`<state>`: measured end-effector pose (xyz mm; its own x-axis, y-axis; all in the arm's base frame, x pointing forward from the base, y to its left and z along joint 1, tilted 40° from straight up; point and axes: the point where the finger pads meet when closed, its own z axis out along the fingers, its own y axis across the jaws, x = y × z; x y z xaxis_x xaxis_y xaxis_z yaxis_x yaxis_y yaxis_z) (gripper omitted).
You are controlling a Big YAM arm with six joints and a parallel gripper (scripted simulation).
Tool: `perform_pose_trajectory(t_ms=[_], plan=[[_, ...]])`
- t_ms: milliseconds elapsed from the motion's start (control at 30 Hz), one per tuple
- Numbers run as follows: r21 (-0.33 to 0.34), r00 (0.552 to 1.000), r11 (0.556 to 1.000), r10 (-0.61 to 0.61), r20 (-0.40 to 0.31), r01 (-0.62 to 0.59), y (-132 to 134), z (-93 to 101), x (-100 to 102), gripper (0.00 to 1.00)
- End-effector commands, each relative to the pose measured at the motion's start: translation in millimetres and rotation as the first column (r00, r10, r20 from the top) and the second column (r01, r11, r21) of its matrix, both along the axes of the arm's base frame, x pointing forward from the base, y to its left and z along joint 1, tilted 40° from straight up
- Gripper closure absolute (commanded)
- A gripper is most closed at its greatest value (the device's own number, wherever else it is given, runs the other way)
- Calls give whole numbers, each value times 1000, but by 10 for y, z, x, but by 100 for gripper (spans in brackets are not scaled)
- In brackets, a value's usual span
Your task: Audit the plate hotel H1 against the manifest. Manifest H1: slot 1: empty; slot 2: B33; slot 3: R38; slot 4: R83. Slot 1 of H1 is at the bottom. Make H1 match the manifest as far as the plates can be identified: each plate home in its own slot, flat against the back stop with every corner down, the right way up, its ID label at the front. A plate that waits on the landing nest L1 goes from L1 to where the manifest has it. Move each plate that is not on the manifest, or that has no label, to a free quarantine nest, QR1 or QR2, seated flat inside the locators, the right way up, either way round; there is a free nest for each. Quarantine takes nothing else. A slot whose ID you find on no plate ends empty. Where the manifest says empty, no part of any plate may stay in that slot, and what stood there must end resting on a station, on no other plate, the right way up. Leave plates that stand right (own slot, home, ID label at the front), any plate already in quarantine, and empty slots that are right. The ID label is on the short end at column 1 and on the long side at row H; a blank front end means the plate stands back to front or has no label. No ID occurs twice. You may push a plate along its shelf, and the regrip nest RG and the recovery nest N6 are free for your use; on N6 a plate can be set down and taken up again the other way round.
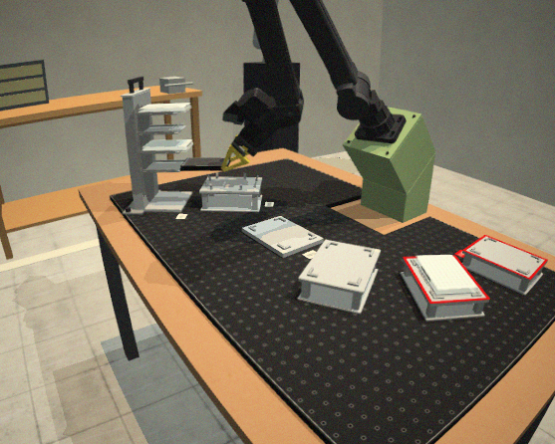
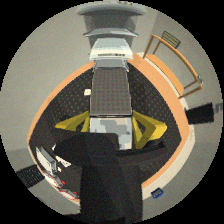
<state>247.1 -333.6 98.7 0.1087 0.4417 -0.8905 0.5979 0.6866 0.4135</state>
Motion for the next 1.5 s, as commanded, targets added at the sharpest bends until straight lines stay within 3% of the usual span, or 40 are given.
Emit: perform_pose_trajectory(t_ms=[0,1367,1467], plan=[[-19,1000,1000,-19,-3,19,-18,-8,-93,14],[-12,1000,1000,-18,-7,18,370,-259,-332,14],[-25,1000,1000,-17,-1,17,363,-184,-337,14]])
